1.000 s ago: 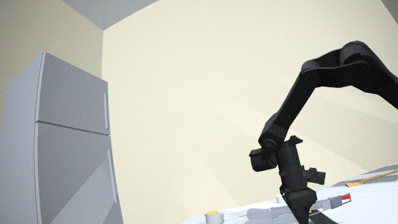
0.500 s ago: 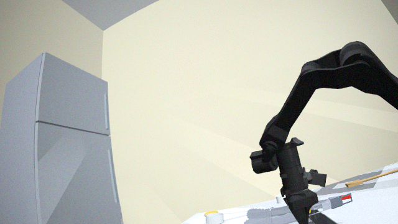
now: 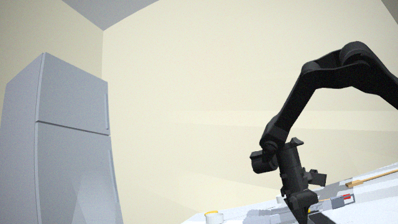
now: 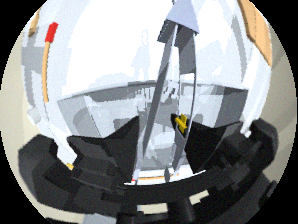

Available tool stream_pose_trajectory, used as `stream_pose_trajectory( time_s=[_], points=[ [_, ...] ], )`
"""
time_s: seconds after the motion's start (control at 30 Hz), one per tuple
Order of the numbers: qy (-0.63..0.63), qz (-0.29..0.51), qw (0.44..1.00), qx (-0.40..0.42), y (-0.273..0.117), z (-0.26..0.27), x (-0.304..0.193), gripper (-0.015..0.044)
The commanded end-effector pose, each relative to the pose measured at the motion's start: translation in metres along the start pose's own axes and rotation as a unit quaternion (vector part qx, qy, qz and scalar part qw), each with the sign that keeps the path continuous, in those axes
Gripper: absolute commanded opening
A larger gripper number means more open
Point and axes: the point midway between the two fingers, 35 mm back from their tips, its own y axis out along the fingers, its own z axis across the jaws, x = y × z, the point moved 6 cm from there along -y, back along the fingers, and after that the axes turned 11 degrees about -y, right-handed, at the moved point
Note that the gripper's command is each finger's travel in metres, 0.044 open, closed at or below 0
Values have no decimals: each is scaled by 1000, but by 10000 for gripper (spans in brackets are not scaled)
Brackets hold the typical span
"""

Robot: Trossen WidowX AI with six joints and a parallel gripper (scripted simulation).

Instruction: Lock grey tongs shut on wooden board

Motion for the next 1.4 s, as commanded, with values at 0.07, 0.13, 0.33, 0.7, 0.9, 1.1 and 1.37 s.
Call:
stream_pose_trajectory(
  time_s=[0.07, 0.13, 0.33, 0.7, 0.9, 1.1, 1.37],
  points=[
    [-1, 1, 1000, -1, 0, 0, -1, 188],
    [-1, 1, 1000, -1, 0, 0, -1, 175],
    [-1, 1, 1000, -1, 0, 0, -1, 135],
    [-1, 1, 1000, -1, 0, 0, -1, 61],
    [-1, 1, 1000, -1, 0, 0, -1, 21],
    [-1, 1, 1000, -1, -2, 0, -1, -136],
    [3, 0, 1000, 0, -81, 5, -5, -150]
  ],
)
